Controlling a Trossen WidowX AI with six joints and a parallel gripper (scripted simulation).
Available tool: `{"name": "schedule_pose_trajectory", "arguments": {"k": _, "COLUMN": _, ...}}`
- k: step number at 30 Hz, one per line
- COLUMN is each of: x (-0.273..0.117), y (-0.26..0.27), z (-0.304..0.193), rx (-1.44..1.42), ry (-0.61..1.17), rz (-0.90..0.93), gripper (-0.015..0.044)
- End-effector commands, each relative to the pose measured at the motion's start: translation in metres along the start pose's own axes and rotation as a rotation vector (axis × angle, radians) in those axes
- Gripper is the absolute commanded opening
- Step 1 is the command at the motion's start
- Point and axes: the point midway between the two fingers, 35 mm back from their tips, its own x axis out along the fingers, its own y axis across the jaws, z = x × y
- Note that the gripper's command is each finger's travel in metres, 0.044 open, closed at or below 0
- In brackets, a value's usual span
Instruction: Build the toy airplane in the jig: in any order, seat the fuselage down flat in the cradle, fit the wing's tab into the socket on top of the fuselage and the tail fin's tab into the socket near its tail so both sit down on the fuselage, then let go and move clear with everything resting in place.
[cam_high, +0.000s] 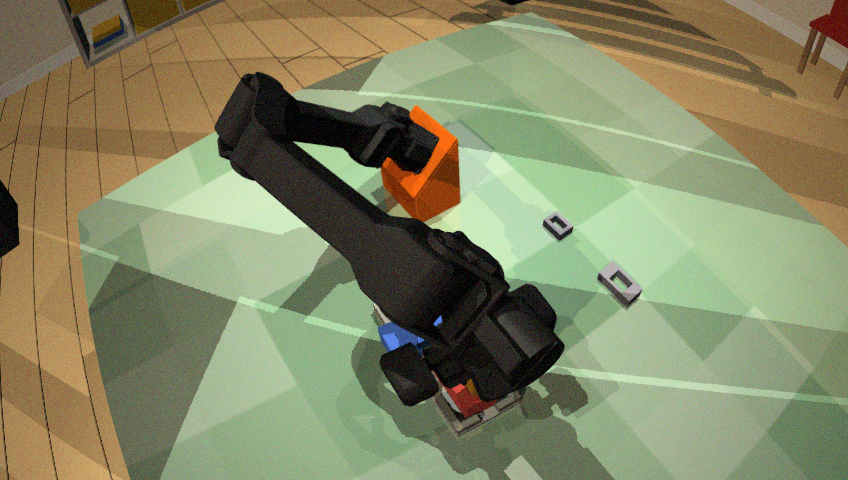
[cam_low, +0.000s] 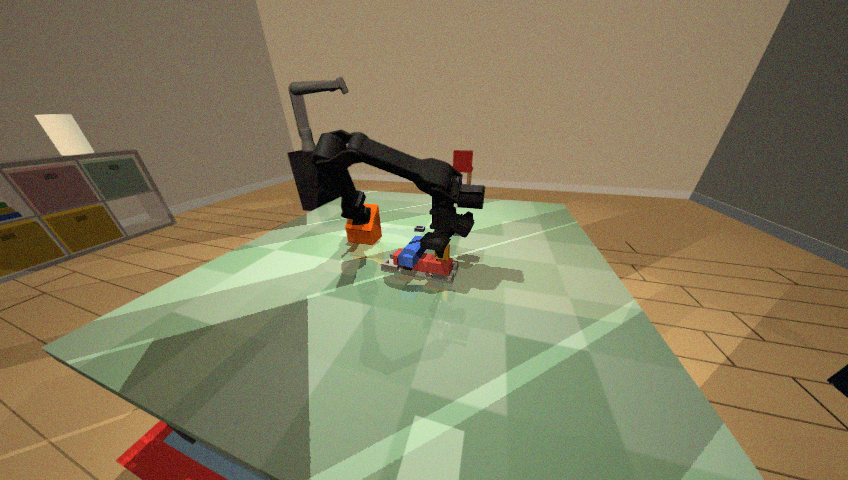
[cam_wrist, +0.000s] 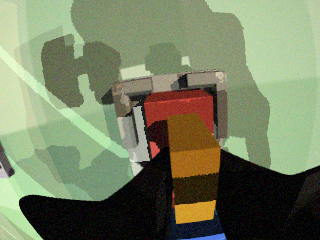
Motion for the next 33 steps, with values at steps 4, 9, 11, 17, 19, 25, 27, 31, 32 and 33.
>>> {"name": "schedule_pose_trajectory", "arguments": {"k": 4, "x": 0.000, "y": 0.000, "z": 0.000, "rx": 0.000, "ry": -0.001, "rz": 0.000, "gripper": 0.0005}}
{"name": "schedule_pose_trajectory", "arguments": {"k": 9, "x": 0.000, "y": 0.000, "z": 0.000, "rx": 0.000, "ry": -0.001, "rz": 0.000, "gripper": 0.0026}}
{"name": "schedule_pose_trajectory", "arguments": {"k": 11, "x": 0.000, "y": 0.000, "z": 0.000, "rx": 0.000, "ry": -0.001, "rz": 0.000, "gripper": 0.0079}}
{"name": "schedule_pose_trajectory", "arguments": {"k": 17, "x": 0.000, "y": 0.000, "z": 0.000, "rx": 0.000, "ry": -0.001, "rz": 0.000, "gripper": 0.0236}}
{"name": "schedule_pose_trajectory", "arguments": {"k": 19, "x": 0.000, "y": 0.000, "z": 0.000, "rx": 0.000, "ry": -0.001, "rz": 0.000, "gripper": 0.0260}}
{"name": "schedule_pose_trajectory", "arguments": {"k": 25, "x": -0.010, "y": 0.001, "z": 0.002, "rx": 0.000, "ry": 0.000, "rz": 0.002, "gripper": 0.0260}}
{"name": "schedule_pose_trajectory", "arguments": {"k": 27, "x": -0.038, "y": 0.002, "z": 0.004, "rx": -0.003, "ry": 0.000, "rz": 0.003, "gripper": 0.0260}}
{"name": "schedule_pose_trajectory", "arguments": {"k": 31, "x": -0.089, "y": 0.001, "z": 0.000, "rx": -0.007, "ry": 0.001, "rz": -0.001, "gripper": 0.0260}}
{"name": "schedule_pose_trajectory", "arguments": {"k": 32, "x": -0.091, "y": 0.001, "z": 0.000, "rx": -0.007, "ry": 0.001, "rz": -0.002, "gripper": 0.0260}}
{"name": "schedule_pose_trajectory", "arguments": {"k": 33, "x": -0.091, "y": 0.001, "z": 0.000, "rx": -0.007, "ry": 0.001, "rz": -0.002, "gripper": 0.0260}}
